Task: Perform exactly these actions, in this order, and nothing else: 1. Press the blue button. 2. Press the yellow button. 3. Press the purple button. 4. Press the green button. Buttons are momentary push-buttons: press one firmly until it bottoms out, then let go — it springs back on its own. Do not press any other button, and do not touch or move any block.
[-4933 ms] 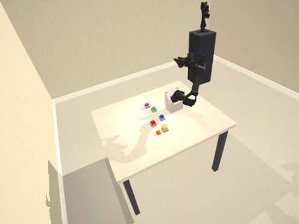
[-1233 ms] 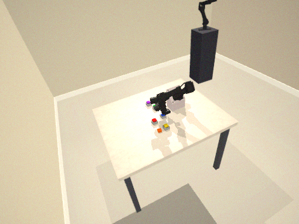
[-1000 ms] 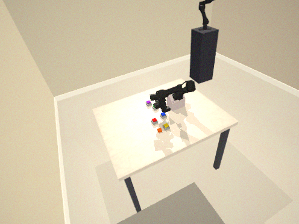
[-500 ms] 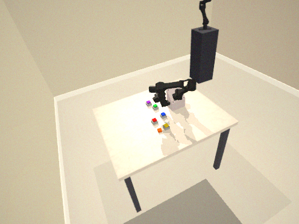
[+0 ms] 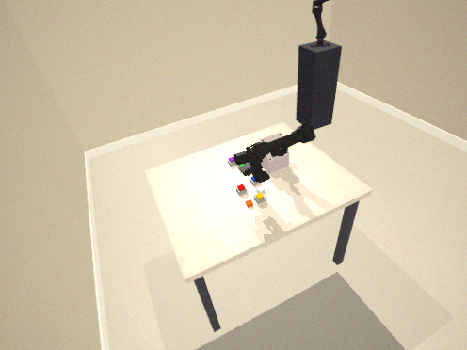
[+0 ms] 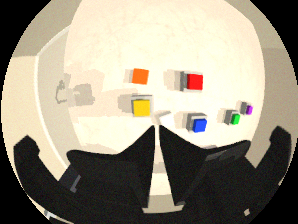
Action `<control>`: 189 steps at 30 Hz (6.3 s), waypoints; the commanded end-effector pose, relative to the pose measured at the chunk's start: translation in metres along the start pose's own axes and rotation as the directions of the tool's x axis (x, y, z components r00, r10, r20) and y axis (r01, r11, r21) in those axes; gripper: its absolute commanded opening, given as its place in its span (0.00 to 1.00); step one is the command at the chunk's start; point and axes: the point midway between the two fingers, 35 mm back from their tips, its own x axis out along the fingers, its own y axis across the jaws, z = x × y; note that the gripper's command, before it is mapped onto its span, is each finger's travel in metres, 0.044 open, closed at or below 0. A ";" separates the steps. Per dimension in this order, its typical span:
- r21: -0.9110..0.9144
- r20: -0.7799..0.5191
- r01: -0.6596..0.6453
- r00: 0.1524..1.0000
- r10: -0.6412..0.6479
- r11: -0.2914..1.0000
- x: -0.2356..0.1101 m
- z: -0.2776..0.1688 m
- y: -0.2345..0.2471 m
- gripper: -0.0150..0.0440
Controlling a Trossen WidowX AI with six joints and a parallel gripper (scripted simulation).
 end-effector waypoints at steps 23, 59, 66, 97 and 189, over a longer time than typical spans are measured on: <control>0.007 0.002 -0.019 1.000 0.019 1.000 0.068 0.000 0.025 0.29; 0.007 0.002 -0.021 1.000 0.021 1.000 0.093 -0.001 0.026 0.29; 0.007 0.002 -0.019 1.000 0.019 1.000 0.060 -0.001 0.025 0.29; 0.009 0.026 0.123 0.992 -0.123 0.992 -0.019 0.064 -0.164 0.29; 0.006 0.002 0.011 1.000 -0.011 1.000 -0.002 -0.017 -0.366 0.29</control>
